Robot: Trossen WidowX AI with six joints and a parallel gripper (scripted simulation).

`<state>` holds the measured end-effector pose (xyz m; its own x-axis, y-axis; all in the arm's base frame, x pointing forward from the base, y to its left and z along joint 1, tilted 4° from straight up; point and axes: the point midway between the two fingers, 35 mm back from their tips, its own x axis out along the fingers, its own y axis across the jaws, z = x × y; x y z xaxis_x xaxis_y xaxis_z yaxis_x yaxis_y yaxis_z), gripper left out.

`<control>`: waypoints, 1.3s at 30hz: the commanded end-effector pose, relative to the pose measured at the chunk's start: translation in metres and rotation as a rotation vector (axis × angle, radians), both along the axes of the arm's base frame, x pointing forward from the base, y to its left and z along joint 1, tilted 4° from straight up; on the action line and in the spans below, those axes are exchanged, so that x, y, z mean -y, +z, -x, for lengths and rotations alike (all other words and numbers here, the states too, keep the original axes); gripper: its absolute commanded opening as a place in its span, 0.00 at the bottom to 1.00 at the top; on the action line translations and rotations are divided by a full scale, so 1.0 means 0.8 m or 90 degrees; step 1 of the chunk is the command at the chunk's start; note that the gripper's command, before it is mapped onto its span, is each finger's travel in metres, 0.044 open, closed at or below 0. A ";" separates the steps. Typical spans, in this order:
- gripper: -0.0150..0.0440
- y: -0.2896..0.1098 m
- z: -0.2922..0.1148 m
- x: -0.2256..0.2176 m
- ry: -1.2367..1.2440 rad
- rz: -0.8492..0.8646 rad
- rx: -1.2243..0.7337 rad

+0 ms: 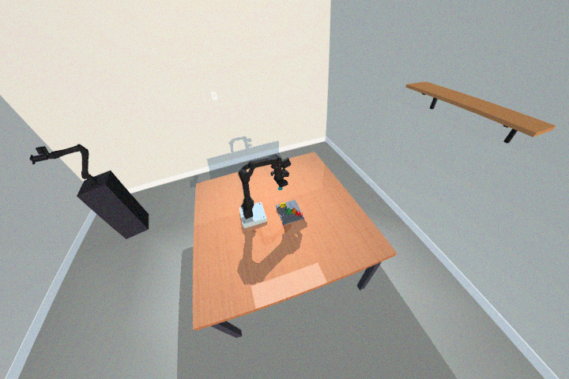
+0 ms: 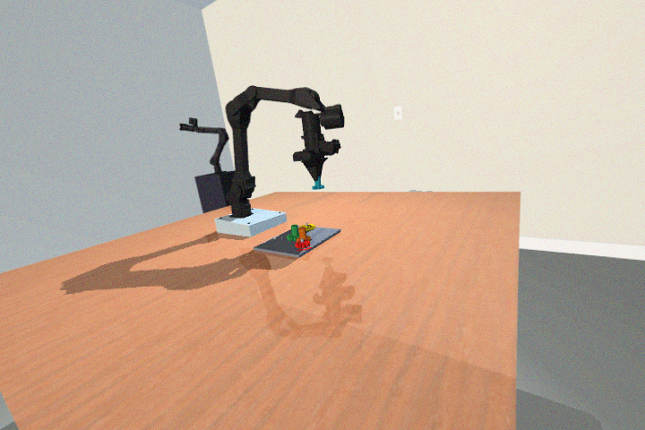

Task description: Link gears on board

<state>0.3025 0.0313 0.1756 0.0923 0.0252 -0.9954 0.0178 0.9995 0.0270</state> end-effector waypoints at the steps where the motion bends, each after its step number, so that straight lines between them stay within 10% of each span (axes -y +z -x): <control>1: 0.25 0.016 0.003 0.001 0.001 -0.001 0.008; 39: 0.25 -0.054 0.002 0.092 0.001 0.004 0.007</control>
<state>0.3015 -0.0373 0.1373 0.1035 0.0147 -0.9945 0.0193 0.9997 0.0168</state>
